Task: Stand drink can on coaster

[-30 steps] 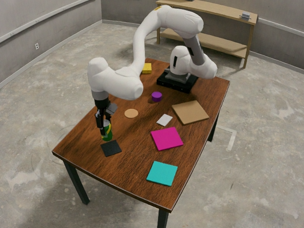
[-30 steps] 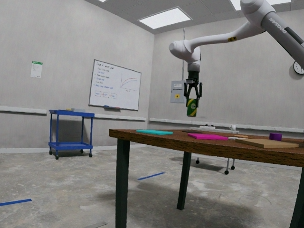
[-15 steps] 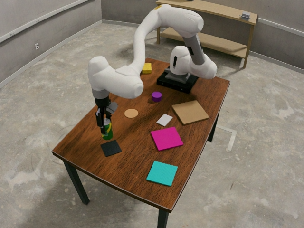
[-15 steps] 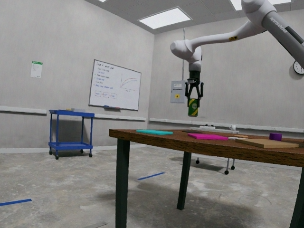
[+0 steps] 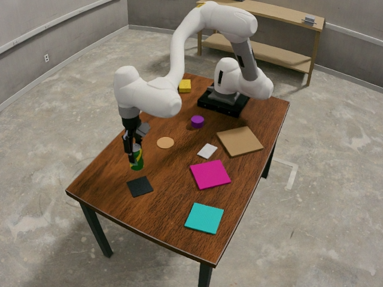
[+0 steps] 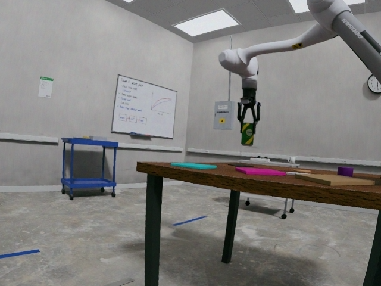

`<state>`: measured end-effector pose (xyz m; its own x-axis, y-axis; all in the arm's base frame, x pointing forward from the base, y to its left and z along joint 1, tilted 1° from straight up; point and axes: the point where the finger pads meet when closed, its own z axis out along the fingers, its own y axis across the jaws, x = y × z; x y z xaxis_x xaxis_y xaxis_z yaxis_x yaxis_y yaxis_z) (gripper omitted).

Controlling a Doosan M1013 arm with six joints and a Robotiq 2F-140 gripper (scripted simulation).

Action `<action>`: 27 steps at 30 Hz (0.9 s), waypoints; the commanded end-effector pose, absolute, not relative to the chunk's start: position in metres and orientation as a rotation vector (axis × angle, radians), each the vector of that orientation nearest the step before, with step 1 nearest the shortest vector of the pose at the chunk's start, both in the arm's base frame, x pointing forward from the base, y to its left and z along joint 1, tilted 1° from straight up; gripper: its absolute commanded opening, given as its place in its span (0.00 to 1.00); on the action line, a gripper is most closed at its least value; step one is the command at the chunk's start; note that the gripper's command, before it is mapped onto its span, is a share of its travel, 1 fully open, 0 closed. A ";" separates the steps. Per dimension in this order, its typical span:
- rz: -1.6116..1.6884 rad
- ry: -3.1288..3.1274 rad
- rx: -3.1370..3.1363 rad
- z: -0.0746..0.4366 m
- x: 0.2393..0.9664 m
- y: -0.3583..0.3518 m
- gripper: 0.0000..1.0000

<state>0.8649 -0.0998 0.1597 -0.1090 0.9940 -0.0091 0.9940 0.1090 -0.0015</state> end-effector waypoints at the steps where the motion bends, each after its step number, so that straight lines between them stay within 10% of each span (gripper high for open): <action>1: -0.009 2.334 2.092 0.163 0.856 -0.103 0.10; 27: -0.009 2.334 2.092 0.172 0.730 -0.129 0.10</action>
<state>0.7420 -0.1268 0.1706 -0.1089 0.9940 -0.0089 0.9941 0.1089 -0.0018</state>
